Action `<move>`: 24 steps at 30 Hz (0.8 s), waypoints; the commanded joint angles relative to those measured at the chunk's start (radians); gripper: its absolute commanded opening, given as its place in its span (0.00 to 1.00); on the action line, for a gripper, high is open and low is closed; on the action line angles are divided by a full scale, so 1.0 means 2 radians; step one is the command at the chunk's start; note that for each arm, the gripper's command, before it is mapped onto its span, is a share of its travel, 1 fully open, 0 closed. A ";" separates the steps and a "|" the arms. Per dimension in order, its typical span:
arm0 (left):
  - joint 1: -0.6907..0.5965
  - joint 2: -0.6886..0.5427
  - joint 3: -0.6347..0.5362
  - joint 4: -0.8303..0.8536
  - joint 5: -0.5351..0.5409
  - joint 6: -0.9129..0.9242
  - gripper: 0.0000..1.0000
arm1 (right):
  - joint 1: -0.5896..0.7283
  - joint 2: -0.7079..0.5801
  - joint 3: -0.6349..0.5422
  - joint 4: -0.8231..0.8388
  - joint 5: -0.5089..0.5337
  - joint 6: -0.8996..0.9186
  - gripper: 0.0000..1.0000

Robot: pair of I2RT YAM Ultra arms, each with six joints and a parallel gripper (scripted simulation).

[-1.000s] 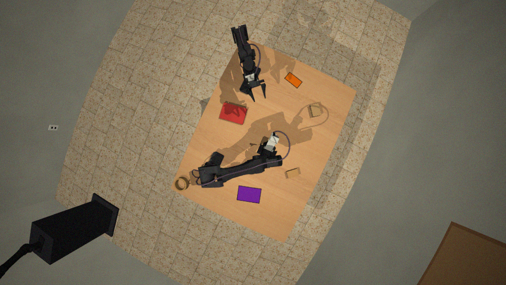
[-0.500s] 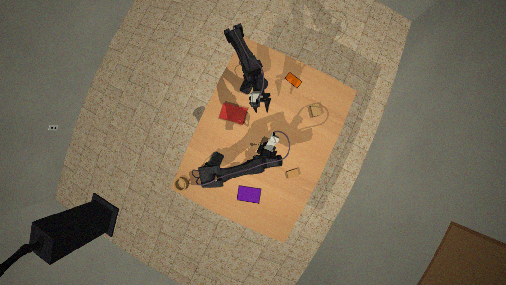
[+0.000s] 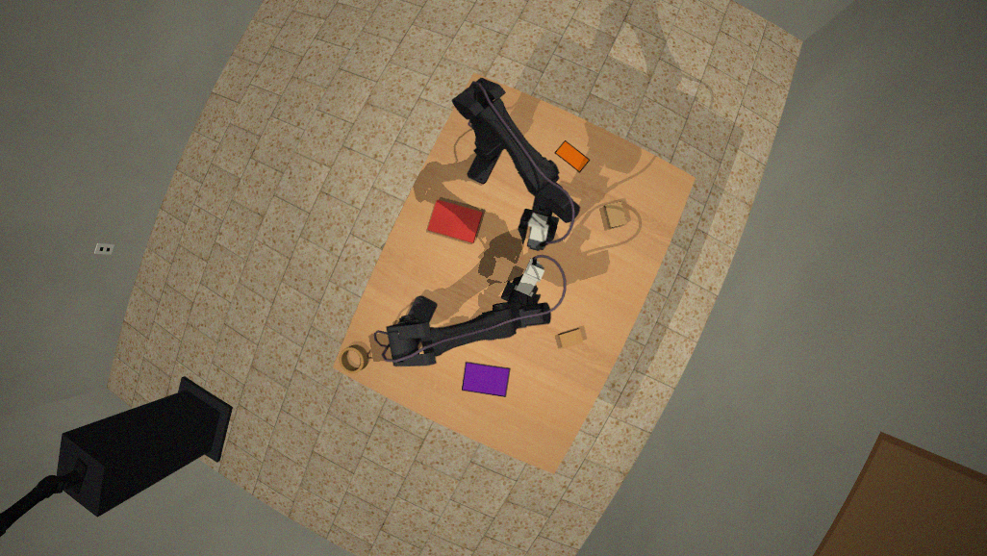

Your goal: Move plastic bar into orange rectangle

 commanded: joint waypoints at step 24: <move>0.033 0.125 0.076 -0.012 0.088 0.075 0.62 | 0.003 -0.003 0.009 -0.001 -0.011 -0.002 0.25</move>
